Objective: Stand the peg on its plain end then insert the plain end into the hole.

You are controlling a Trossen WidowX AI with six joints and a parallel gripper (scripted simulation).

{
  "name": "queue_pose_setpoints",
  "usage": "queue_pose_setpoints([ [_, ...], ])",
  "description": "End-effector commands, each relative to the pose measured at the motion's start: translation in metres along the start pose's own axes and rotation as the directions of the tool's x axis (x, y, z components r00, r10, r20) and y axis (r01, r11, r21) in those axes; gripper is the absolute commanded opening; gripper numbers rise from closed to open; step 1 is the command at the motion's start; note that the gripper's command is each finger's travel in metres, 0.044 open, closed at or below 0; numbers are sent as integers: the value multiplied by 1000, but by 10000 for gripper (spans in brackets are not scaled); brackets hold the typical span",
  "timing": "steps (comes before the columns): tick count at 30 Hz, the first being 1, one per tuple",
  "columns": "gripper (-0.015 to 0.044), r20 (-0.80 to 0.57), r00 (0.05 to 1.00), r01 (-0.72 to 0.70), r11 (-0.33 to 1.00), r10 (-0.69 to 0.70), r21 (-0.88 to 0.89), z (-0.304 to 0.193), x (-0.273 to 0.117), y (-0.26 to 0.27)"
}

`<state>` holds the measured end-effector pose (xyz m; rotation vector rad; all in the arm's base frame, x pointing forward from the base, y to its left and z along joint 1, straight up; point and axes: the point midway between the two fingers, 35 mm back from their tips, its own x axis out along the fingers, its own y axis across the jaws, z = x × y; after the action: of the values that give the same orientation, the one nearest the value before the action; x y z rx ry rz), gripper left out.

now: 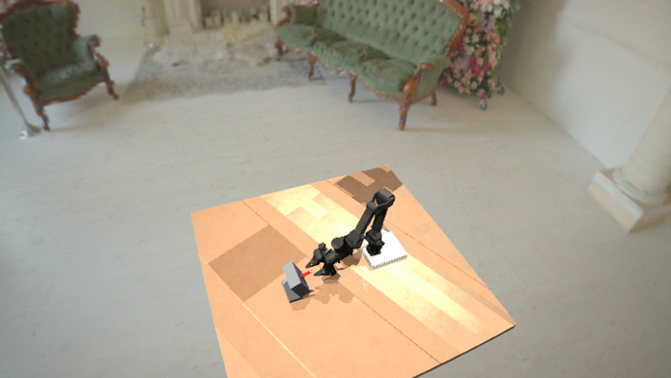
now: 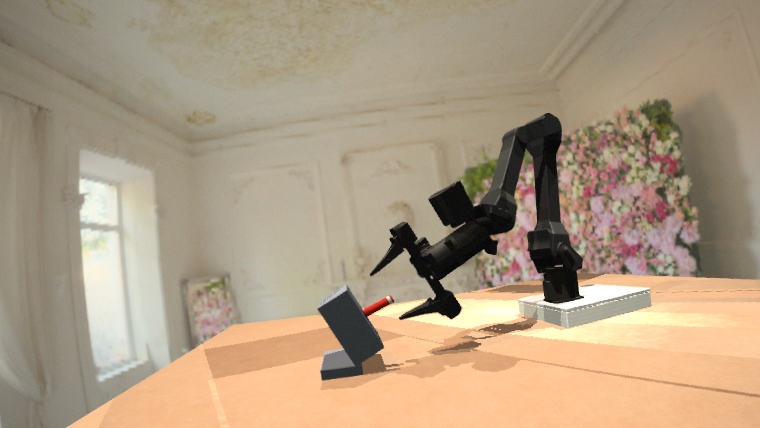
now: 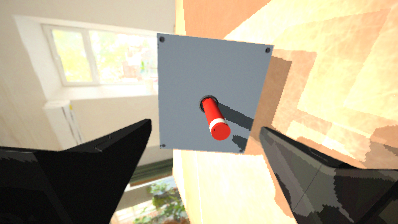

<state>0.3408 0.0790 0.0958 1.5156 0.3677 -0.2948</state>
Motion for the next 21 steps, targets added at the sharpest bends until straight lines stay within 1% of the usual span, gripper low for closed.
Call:
queue_pose_setpoints([
  [1,440,3,1000,-6,1000,6,7,0,-5,2],
  [21,440,1,1000,-5,1000,5,5,-1,-20,4],
])
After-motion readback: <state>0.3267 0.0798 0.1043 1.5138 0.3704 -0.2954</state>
